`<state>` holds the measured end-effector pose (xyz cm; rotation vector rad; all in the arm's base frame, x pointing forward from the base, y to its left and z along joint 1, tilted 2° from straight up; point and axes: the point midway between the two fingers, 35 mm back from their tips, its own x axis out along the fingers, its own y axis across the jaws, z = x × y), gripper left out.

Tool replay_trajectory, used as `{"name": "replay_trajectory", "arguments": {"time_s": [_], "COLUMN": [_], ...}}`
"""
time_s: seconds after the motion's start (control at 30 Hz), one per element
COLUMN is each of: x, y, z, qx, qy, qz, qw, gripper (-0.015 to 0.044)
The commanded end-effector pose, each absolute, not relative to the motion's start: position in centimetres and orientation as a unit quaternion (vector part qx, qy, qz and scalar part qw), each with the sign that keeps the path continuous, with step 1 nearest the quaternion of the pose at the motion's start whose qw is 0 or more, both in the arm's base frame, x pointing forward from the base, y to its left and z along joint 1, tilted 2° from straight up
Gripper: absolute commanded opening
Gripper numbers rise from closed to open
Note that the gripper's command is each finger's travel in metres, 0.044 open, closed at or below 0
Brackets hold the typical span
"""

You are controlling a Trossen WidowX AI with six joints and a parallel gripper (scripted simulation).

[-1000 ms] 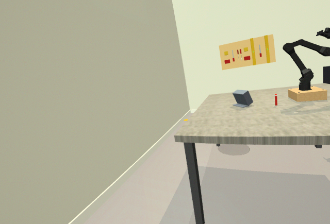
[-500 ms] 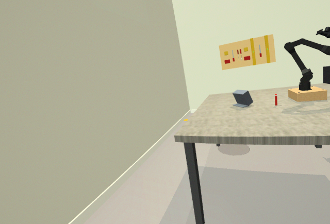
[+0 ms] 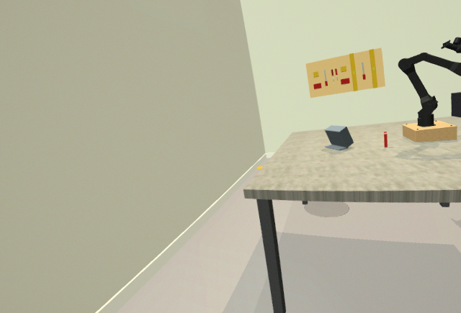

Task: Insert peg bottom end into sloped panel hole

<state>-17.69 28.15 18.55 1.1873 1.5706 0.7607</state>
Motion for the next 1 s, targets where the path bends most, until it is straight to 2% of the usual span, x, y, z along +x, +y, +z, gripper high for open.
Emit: {"name": "replay_trajectory", "arguments": {"time_s": [0.0,0.47,0.97], "x": [-16.7,-12.8,-8.5], "y": [29.1,31.4,32.9], "z": [18.5,17.5,16.6], "qx": [0.481,0.416,0.375], "qy": [0.633,0.572,0.542], "qz": [0.319,0.349,0.338], "qw": [0.515,0.615,0.672], "gripper": [0.0440,0.0440,0.0440]}}
